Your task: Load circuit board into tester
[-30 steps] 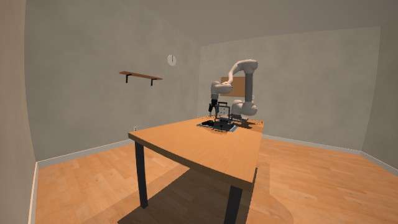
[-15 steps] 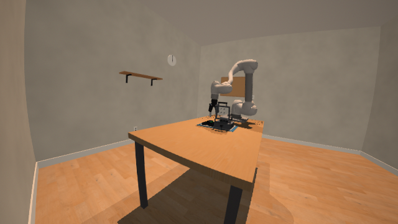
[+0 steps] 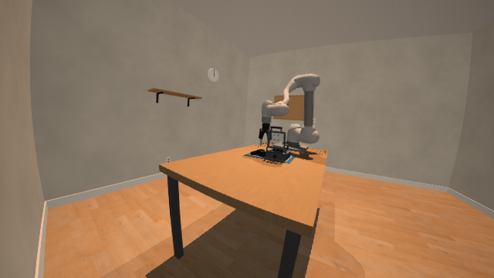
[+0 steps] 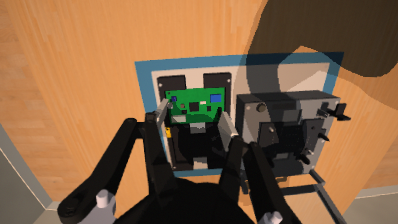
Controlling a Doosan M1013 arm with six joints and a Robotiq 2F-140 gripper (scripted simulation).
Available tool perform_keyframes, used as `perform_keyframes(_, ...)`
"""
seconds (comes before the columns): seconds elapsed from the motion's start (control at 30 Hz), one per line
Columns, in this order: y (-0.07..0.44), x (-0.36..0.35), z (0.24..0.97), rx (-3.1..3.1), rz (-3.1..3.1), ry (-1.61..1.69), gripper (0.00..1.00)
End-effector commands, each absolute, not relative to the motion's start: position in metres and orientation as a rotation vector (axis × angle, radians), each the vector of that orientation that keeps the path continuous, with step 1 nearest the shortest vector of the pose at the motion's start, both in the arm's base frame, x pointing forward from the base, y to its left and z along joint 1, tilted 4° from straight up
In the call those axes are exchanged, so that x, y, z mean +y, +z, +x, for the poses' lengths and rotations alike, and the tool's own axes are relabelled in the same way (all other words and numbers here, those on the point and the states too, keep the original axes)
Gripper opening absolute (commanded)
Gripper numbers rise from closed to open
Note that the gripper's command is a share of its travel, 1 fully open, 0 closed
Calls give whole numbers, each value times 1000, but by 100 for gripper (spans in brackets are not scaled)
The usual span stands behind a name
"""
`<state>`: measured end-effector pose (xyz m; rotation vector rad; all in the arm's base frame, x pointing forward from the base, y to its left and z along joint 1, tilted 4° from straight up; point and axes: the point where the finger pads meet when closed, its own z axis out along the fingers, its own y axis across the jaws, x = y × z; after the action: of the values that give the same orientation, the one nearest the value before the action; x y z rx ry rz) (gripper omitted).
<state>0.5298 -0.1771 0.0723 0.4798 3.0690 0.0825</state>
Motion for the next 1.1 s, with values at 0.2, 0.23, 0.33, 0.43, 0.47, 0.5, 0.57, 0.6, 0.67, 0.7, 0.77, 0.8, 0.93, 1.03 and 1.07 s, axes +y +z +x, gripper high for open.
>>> perform_keyframes(0.2, 73, -175, 536, 3069, 480, 83, 58)
perform_keyframes(0.23, 73, -175, 537, 3069, 480, 83, 58)
perform_keyframes(0.33, 73, -174, 538, 3069, 480, 83, 58)
perform_keyframes(0.43, 73, -174, 538, 3069, 480, 83, 58)
perform_keyframes(0.47, 73, -174, 538, 3069, 480, 83, 58)
perform_keyframes(0.5, 73, -174, 538, 3069, 480, 83, 58)
perform_keyframes(0.57, 73, -174, 538, 3069, 480, 83, 58)
perform_keyframes(0.6, 73, -174, 538, 3069, 480, 83, 58)
perform_keyframes(0.67, 73, -174, 538, 3069, 479, 83, 58)
perform_keyframes(0.7, 73, -174, 538, 3069, 477, 83, 58)
perform_keyframes(0.77, 73, -174, 538, 3070, 469, 83, 58)
perform_keyframes(0.8, 73, -174, 538, 3071, 461, 82, 58)
perform_keyframes(0.93, 73, -174, 538, 3076, 421, 82, 58)
perform_keyframes(1.03, 73, -174, 538, 3081, 378, 81, 58)
perform_keyframes(1.07, 73, -174, 538, 3084, 350, 80, 58)
